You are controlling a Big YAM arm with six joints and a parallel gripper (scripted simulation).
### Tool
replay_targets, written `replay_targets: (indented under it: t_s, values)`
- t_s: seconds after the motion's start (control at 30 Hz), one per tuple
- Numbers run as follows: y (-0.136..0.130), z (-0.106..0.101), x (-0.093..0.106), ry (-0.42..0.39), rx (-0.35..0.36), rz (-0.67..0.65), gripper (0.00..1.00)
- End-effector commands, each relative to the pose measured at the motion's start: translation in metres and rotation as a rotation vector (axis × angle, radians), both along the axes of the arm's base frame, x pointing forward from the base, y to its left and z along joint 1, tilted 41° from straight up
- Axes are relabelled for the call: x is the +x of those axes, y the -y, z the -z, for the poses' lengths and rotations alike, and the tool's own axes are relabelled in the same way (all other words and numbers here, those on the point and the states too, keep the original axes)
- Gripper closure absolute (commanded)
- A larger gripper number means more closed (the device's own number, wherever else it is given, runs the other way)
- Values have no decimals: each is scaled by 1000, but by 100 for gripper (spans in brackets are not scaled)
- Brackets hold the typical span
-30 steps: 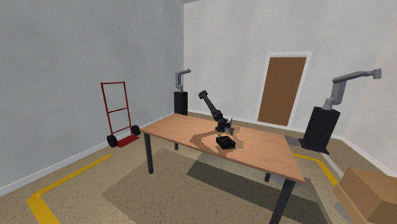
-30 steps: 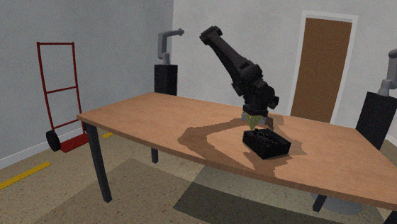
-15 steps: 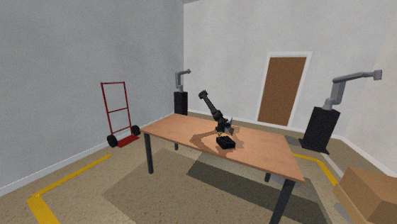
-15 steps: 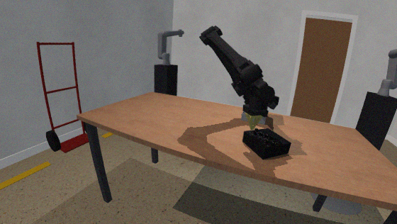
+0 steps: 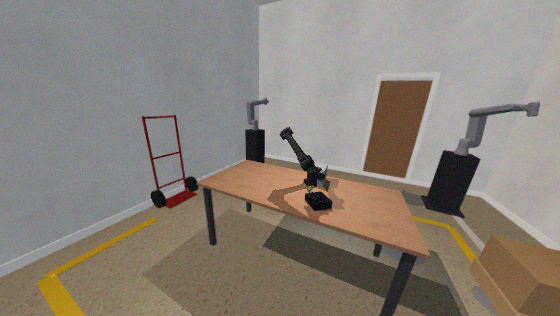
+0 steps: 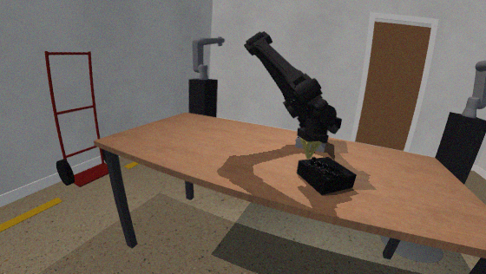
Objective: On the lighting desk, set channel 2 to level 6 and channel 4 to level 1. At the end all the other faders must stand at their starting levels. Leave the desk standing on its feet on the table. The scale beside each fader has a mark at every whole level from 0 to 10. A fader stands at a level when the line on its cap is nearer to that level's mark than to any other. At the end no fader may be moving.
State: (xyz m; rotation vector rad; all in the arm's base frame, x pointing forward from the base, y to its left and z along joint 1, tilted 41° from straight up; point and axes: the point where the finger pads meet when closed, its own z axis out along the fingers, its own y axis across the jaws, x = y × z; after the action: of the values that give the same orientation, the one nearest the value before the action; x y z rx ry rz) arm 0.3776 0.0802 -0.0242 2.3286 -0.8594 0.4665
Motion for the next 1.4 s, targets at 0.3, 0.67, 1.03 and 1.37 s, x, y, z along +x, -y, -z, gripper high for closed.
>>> replay_targets:
  t_s: [0.3, 0.67, 1.03, 1.37]
  values:
    - [7, 6, 1, -18, -9, 2, 100]
    - [8, 5, 0, -21, -10, 2, 100]
    - [8, 5, 0, -21, -10, 2, 100]
    - [8, 5, 0, -21, -10, 2, 100]
